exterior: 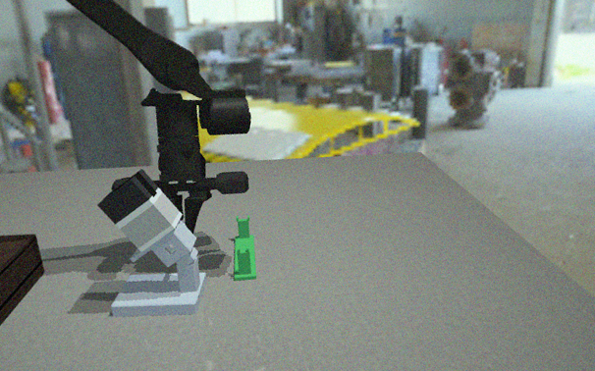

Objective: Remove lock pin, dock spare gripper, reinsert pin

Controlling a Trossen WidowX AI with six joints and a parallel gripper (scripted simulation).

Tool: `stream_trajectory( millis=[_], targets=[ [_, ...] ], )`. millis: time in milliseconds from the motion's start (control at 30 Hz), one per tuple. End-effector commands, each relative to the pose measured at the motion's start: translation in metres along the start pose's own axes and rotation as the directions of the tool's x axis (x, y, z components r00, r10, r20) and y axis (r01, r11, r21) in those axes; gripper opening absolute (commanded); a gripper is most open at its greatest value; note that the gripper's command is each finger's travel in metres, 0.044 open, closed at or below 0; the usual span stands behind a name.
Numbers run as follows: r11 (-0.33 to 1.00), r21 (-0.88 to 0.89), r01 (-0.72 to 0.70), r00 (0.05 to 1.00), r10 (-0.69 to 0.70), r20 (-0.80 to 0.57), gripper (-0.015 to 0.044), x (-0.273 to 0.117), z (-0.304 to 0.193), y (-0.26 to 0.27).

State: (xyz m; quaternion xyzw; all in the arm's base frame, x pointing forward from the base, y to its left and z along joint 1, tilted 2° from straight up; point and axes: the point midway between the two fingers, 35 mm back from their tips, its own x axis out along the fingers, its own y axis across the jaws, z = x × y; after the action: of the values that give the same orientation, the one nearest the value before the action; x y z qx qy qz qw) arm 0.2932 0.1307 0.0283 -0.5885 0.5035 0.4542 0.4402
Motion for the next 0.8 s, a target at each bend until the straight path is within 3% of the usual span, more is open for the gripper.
stream_trajectory(
  millis=[0,767],
  targets=[
    [1.0,-0.003,0.001,1.0,-0.001,-0.006,0.0,0.0012,-0.003,0.0007],
    [1.0,-0.003,0.0,1.0,0.0,-0.005,0.0,0.0036,-0.0123,0.0004]
  ],
)
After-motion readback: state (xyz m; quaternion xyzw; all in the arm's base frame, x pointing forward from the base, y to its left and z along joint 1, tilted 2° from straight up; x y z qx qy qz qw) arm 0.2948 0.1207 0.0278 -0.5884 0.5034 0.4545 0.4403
